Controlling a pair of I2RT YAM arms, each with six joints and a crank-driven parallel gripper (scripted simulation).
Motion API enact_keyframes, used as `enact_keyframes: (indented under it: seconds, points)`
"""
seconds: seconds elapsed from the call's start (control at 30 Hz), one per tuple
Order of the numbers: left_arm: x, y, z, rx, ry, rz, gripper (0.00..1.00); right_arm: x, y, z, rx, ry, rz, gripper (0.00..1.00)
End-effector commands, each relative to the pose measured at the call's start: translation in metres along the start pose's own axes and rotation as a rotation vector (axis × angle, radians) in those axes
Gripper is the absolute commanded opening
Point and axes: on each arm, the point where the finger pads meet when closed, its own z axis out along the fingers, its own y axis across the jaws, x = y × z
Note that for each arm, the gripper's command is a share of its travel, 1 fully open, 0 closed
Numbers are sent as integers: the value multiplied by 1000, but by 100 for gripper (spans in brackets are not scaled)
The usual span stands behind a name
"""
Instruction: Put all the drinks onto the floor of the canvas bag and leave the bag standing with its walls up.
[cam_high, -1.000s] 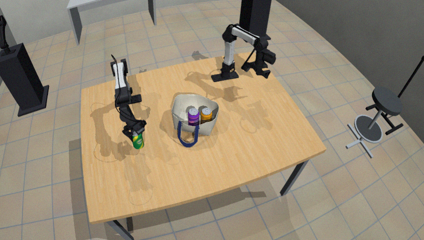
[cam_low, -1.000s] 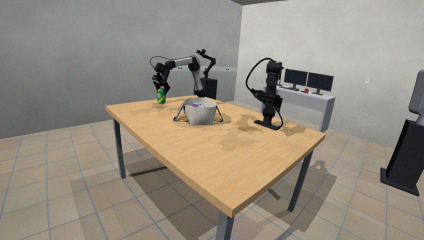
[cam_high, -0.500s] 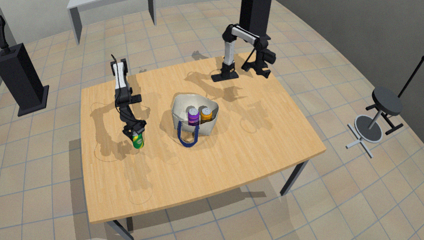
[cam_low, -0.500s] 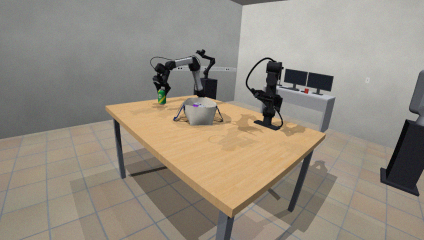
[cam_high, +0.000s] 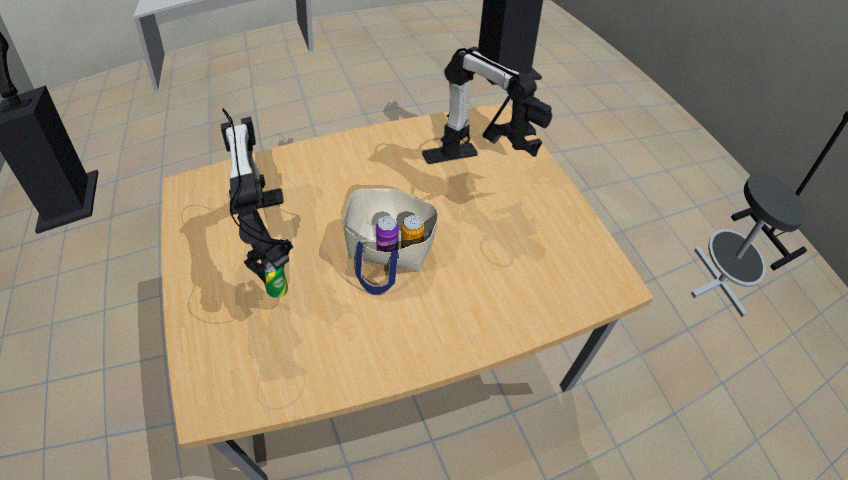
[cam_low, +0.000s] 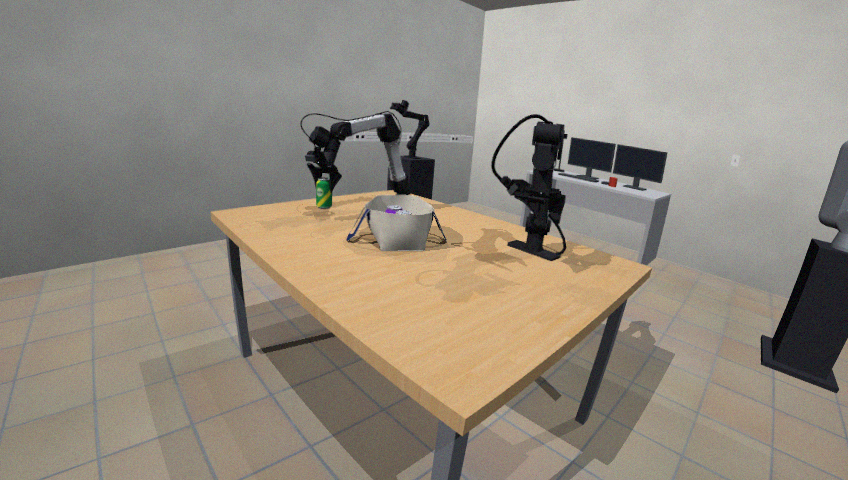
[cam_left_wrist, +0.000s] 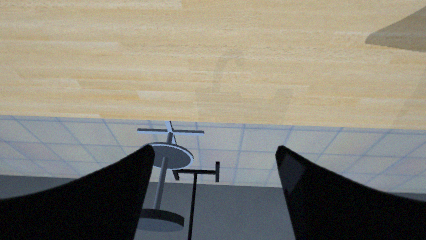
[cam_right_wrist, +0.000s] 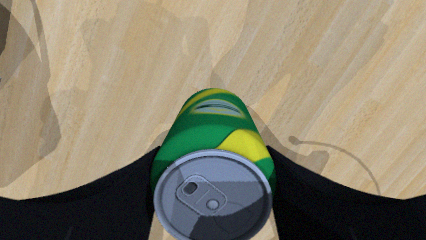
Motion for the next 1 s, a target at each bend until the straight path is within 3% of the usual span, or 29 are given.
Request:
enact_keyframes:
  seconds: [0.0,0.23,0.3,0.57,0.63,0.7,0.73,0.97]
  points:
    - [2,8,-14,-42,24,2,91,-38,-13,-24,60,-157,-47,74]
    - [3,9,-16,-47,28,2,91,-38,-13,-24,60,-157,-45,74]
    - [3,9,-16,-47,28,2,91,-23,-2,-36,16,-72,-18,74]
    - [3,9,-16,-47,28,2,91,-31,-4,-39,-2,-38,-5,74]
    - [3,9,-16,-47,28,2,91,-51,-11,-50,38,-117,-31,74]
    - [3,9,-16,-47,28,2,91,-51,-11,-50,38,-117,-31,74]
    - [3,10,-18,-53,33,1,91,-33,-3,-45,-1,-25,0,74]
    - [3,10,-18,-53,33,1,91,-47,-1,-65,-3,-47,-20,74]
